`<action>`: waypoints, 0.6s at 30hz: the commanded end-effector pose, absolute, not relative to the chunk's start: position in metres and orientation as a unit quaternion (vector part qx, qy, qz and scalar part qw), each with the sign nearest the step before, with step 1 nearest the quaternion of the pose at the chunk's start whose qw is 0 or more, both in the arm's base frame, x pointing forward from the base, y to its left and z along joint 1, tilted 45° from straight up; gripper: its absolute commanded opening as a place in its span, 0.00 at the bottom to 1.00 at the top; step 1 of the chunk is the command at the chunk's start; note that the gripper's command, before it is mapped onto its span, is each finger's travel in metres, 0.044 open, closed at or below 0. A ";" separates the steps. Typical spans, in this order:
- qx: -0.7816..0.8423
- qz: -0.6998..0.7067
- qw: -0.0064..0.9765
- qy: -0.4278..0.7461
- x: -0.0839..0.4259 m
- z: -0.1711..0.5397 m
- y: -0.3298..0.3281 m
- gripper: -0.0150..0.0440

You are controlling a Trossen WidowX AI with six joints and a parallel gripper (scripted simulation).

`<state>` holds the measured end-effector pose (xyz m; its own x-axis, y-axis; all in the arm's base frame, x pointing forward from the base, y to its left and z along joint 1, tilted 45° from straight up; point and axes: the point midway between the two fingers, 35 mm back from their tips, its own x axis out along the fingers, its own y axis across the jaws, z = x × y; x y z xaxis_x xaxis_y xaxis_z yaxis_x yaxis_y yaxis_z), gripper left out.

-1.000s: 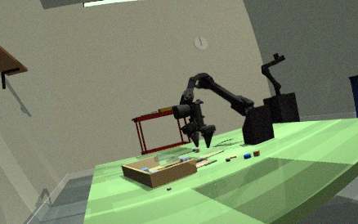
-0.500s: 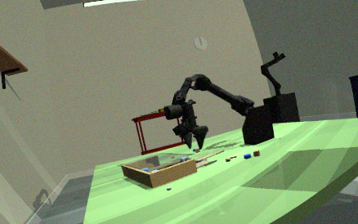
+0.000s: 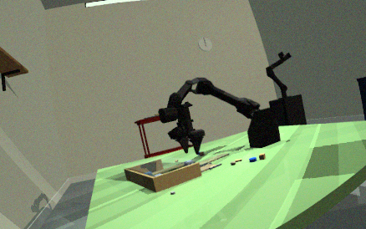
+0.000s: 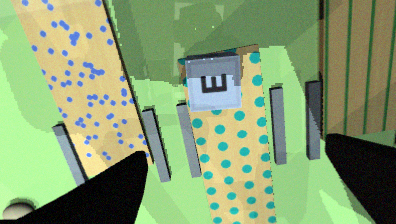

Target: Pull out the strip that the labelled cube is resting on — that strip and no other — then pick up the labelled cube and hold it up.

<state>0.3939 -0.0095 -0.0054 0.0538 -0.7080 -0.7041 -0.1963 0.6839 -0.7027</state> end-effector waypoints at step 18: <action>-0.338 -0.200 0.643 0.657 0.422 -0.019 -0.008 0.68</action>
